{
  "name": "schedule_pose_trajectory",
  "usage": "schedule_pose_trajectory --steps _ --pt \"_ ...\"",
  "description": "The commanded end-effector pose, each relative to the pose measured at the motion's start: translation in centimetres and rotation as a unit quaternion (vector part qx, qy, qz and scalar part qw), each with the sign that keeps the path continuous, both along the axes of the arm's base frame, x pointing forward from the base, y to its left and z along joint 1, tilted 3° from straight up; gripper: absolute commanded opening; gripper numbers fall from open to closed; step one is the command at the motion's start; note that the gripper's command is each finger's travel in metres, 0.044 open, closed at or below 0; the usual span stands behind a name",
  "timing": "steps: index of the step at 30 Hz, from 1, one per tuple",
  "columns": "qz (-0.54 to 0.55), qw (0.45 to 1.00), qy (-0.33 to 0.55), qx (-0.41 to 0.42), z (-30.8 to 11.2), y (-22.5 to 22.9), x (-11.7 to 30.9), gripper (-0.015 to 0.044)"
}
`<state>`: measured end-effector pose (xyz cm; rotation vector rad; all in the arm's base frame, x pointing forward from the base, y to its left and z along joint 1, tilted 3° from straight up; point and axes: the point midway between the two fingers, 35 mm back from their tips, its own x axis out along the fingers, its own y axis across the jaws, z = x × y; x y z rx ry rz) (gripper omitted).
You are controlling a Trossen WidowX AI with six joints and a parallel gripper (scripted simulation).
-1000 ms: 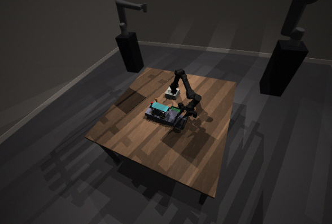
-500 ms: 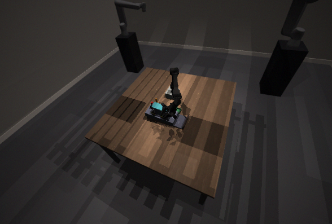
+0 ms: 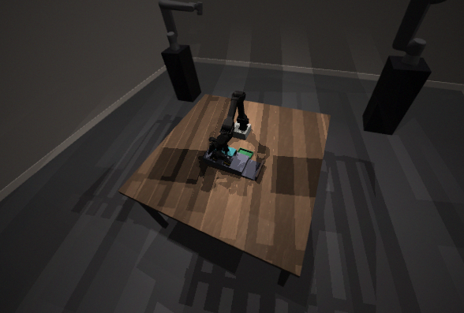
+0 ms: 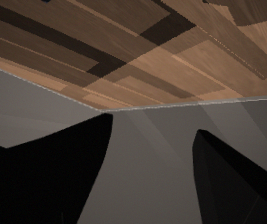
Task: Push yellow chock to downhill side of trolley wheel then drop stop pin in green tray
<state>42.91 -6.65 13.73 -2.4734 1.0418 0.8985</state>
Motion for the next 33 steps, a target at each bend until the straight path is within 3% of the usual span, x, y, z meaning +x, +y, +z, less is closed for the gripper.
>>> schedule_pose_trajectory --steps 1,16,29,33 --pt "-0.035 0.998 0.028 0.04 -1.1 -2.9 -2.4 0.019" --pt "-0.197 0.951 0.116 0.209 -4.0 -10.2 -13.9 0.019" --pt "-0.327 0.849 0.169 0.379 -4.9 -10.0 -24.5 0.019" --pt "-0.342 0.833 0.171 0.399 -4.9 -9.6 -25.6 0.019"
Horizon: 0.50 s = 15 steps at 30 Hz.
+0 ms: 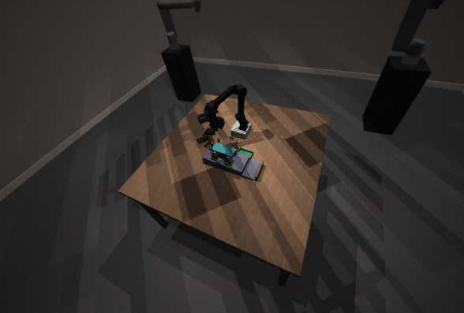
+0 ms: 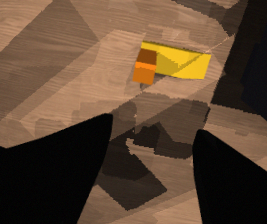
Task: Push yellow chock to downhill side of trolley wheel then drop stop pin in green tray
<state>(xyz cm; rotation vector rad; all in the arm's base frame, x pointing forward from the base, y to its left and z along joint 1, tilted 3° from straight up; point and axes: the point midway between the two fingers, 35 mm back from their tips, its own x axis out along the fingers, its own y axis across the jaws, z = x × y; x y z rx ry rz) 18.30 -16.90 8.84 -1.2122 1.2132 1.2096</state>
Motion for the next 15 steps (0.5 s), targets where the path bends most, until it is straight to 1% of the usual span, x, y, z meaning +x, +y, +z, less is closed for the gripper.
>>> schedule_pose_trajectory --steps 1,5,15 --pt "-0.019 1.0 0.0 0.022 0.0 0.6 -0.9 0.019" --pt "-0.019 1.0 0.0 0.022 -0.1 0.6 -0.9 0.019" --pt "-0.019 1.0 0.0 0.022 -3.1 0.6 -0.8 0.019"
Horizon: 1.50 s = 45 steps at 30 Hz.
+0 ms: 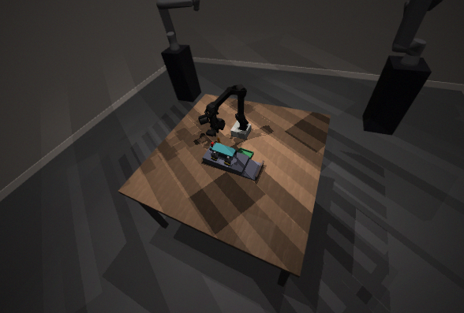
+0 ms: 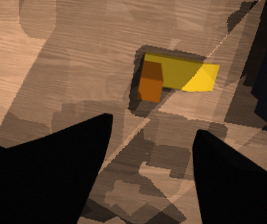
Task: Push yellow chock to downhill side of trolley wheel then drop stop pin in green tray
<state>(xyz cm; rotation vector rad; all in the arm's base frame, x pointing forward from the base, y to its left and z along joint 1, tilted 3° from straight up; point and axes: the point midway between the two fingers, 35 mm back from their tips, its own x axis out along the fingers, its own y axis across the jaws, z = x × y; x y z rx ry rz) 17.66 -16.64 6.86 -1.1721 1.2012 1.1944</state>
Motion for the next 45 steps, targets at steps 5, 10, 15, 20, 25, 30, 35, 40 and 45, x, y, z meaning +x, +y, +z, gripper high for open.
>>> schedule_pose_trajectory --steps 5,10,15,20,25,30,35,40,45 --pt "-0.003 1.0 0.004 0.008 -2.5 0.5 -0.3 0.019" --pt "-0.003 1.0 0.004 0.008 -2.6 0.5 -0.3 0.019" --pt "-0.003 1.0 0.004 0.008 -3.3 0.5 -0.3 0.019" --pt "-0.003 1.0 0.004 0.008 -4.1 0.5 -0.2 0.019" --pt "-0.003 1.0 0.004 0.008 -4.8 0.6 -0.3 0.019" --pt "-0.003 1.0 0.004 0.009 -5.5 0.7 -0.3 0.019" --pt "-0.003 1.0 0.004 0.009 -5.5 0.7 -0.3 0.019" --pt "-0.003 1.0 0.004 0.009 -5.5 0.7 -0.3 0.019" --pt "-0.003 1.0 0.004 0.009 -5.6 0.7 -0.3 0.019"
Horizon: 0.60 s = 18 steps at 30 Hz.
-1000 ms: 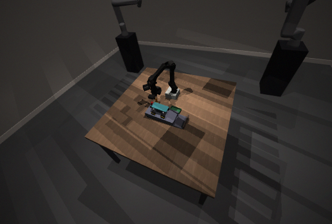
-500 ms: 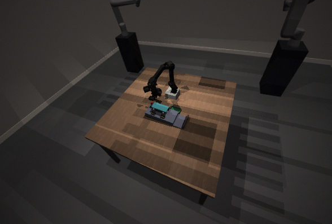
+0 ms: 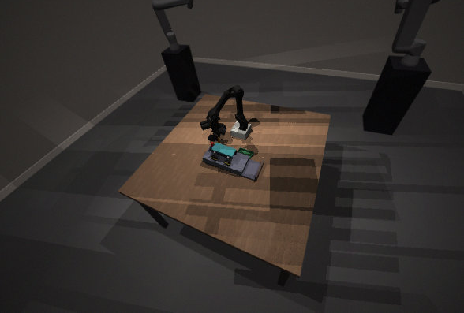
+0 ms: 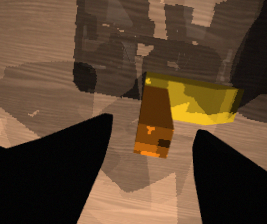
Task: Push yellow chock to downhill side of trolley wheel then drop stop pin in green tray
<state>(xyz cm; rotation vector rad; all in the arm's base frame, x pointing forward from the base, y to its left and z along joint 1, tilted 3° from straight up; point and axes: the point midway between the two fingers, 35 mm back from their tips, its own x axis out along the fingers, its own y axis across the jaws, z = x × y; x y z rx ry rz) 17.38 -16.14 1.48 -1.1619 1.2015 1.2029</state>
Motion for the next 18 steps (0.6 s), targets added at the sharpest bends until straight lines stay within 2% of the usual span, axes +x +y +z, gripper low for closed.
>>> schedule_pose_trajectory --steps 1,18 --pt "-0.003 1.0 0.0 0.005 -0.4 0.2 0.0 0.019" --pt "-0.003 1.0 0.0 0.005 -2.7 0.3 -0.1 0.019"
